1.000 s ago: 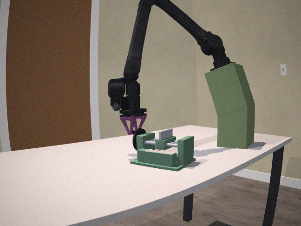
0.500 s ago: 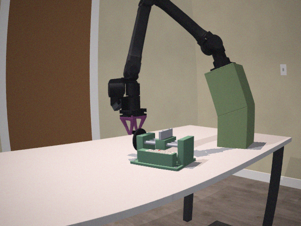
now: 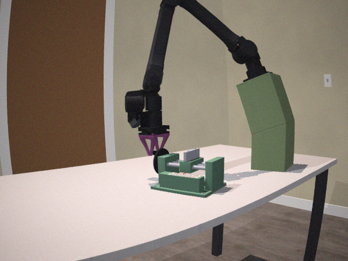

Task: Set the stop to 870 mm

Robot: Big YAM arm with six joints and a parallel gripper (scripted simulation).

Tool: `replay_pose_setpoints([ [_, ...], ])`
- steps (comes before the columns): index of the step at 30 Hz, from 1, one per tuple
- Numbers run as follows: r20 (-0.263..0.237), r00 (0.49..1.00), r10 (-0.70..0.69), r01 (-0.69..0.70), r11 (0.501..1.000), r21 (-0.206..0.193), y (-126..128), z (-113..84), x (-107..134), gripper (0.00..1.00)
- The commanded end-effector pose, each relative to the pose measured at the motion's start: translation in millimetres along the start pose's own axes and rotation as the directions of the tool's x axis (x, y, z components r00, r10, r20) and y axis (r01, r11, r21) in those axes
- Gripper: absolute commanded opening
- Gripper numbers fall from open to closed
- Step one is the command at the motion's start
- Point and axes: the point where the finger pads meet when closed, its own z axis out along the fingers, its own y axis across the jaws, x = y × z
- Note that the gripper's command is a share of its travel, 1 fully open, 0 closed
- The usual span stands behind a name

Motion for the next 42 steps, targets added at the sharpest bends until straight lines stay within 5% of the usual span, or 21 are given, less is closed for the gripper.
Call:
replay_pose_setpoints([
  [1,0.0,1.0,-0.001,0.001,1.0,0.006,-4.9,6.5,0.0,0.53],
  [14,-0.006,1.0,-0.004,0.004,1.0,0.012,-6.2,3.8,2.9,0.53],
  [16,0.011,1.0,0.0,0.001,1.0,-0.014,7.0,-20.7,-0.9,0.53],
  [19,0.012,1.0,-0.002,0.002,1.0,-0.014,7.3,-27.5,-0.4,0.53],
  [26,0.012,1.0,-0.001,0.002,1.0,-0.015,6.1,-96.0,0.4,0.53],
  [29,0.011,1.0,-0.001,0.001,1.0,-0.016,5.9,-110.5,0.6,0.53],
  [32,-0.012,1.0,0.015,-0.015,1.0,0.025,-9.3,-93.1,1.1,0.53],
  [42,-0.002,1.0,0.006,-0.006,1.0,0.006,-3.1,-99.3,-0.1,0.53],
])
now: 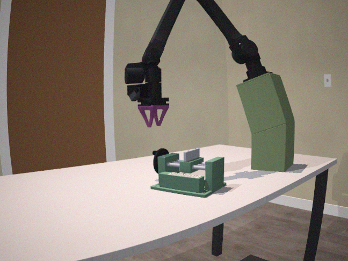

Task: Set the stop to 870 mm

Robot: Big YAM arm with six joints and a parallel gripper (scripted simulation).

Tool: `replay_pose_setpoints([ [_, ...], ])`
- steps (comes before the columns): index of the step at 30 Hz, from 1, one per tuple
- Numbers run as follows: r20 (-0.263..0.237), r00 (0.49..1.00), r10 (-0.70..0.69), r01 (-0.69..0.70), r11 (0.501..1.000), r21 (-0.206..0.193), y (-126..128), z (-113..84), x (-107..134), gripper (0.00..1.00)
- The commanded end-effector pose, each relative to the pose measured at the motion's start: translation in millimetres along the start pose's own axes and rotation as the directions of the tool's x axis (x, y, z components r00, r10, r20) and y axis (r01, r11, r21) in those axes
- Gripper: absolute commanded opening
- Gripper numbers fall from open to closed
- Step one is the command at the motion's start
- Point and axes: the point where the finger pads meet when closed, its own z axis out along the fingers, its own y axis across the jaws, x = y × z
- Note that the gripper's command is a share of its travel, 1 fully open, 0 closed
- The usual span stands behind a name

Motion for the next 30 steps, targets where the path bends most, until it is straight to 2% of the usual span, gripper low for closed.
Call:
replay_pose_setpoints([
  [1,-0.001,1.0,0.009,-0.009,1.0,0.006,-3.1,-1.1,-0.3,0.53],
  [5,-0.002,1.0,0.008,-0.008,1.0,0.006,-2.4,-0.8,1.2,0.53],
  [9,0.009,1.0,0.0,0.0,1.0,-0.011,28.8,-3.8,13.4,0.53],
  [11,0.009,1.0,0.0,0.0,1.0,-0.011,28.8,-3.8,13.4,0.53],
  [17,0.008,1.0,-0.001,0.001,1.0,-0.014,83.2,-4.8,73.1,0.53],
  [20,0.007,1.0,-0.001,0.001,1.0,-0.016,98.1,-5.1,89.6,0.53],
  [22,0.006,1.0,-0.002,0.002,1.0,-0.013,97.9,-4.5,92.0,0.53],
  [23,-0.006,1.0,0.017,-0.017,1.0,0.026,74.5,6.2,87.9,0.53],
  [24,-0.006,1.0,0.017,-0.017,1.0,0.026,74.5,8.5,88.0,0.53],
  [26,0.01,0.999,0.031,-0.031,0.999,-0.016,91.5,15.9,79.7,0.53],
  [28,0.01,0.999,0.031,-0.031,0.999,-0.016,91.5,15.9,79.7,0.53],
  [30,0.013,1.0,0.014,-0.014,1.0,-0.025,96.6,28.0,77.0,0.53],
])
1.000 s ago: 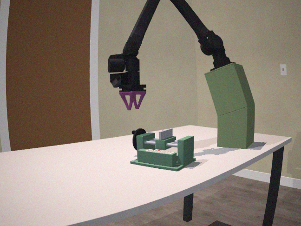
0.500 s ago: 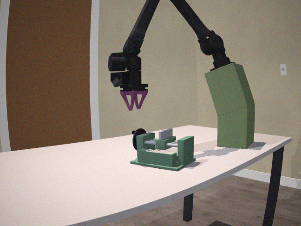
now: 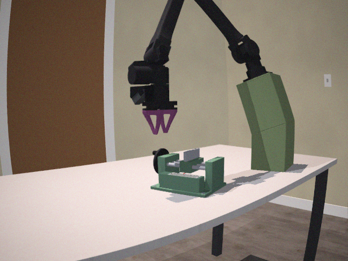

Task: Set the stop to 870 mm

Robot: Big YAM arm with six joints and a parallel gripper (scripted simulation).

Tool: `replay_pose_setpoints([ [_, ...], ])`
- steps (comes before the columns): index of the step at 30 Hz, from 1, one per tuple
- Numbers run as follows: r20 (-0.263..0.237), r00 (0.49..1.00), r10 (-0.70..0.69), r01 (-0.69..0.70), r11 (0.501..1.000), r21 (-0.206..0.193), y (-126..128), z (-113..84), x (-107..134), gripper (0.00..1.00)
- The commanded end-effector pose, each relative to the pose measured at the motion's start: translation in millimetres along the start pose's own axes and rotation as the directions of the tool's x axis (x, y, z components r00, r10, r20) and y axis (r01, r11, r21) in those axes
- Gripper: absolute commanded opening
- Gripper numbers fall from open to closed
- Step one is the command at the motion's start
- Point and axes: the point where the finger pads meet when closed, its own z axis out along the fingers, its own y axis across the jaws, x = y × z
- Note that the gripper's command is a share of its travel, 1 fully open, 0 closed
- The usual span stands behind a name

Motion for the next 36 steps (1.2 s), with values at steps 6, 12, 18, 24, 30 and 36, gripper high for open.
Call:
replay_pose_setpoints([
  [6,0.005,1.0,-0.012,0.012,1.0,-0.011,10.4,21.9,3.8,0.53],
  [12,0.012,1.0,0.014,-0.013,1.0,-0.02,9.7,16.2,-10.1,0.53],
  [18,0.011,1.0,0.013,-0.013,1.0,-0.018,9.2,17.2,-9.5,0.53],
  [24,0.011,1.0,0.013,-0.013,1.0,-0.018,9.2,17.2,-9.5,0.53],
  [30,0.011,1.0,0.013,-0.013,1.0,-0.018,9.2,17.2,-9.5,0.53],
  [36,0.011,1.0,0.013,-0.013,1.0,-0.018,9.2,17.2,-9.5,0.53],
])
